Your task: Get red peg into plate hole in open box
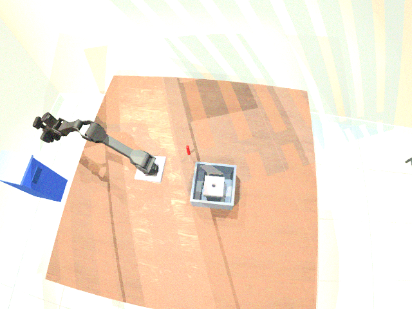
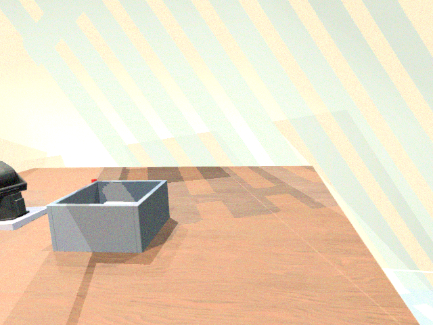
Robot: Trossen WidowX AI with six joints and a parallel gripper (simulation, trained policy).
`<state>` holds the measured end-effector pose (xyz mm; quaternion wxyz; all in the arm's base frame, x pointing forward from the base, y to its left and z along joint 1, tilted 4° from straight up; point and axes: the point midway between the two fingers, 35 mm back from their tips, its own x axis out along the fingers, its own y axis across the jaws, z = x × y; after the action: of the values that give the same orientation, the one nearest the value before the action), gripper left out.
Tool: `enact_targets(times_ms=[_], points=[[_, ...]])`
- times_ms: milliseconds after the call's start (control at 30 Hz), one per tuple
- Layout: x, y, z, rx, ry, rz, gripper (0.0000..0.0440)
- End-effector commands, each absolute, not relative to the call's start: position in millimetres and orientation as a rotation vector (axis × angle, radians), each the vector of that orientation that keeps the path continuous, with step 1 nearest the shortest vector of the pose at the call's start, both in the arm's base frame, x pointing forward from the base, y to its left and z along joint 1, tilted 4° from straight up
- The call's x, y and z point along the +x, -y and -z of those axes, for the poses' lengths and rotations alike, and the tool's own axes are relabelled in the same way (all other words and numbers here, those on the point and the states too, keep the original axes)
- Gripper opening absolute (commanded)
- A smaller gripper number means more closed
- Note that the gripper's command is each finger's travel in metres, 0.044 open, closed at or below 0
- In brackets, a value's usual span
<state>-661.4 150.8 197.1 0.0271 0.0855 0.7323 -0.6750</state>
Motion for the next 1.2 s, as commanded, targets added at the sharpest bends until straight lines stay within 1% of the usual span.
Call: enact_targets(times_ms=[0,67,567,1167], points=[[-659,-155,-202,0.264,-2.25,2.116,0.0418],[-654,-166,-211,0.275,-2.21,2.189,0.044],[-575,-287,-234,0.582,-1.712,2.755,0.0437],[-440,-396,-231,0.986,-0.936,3.294,0.043]])
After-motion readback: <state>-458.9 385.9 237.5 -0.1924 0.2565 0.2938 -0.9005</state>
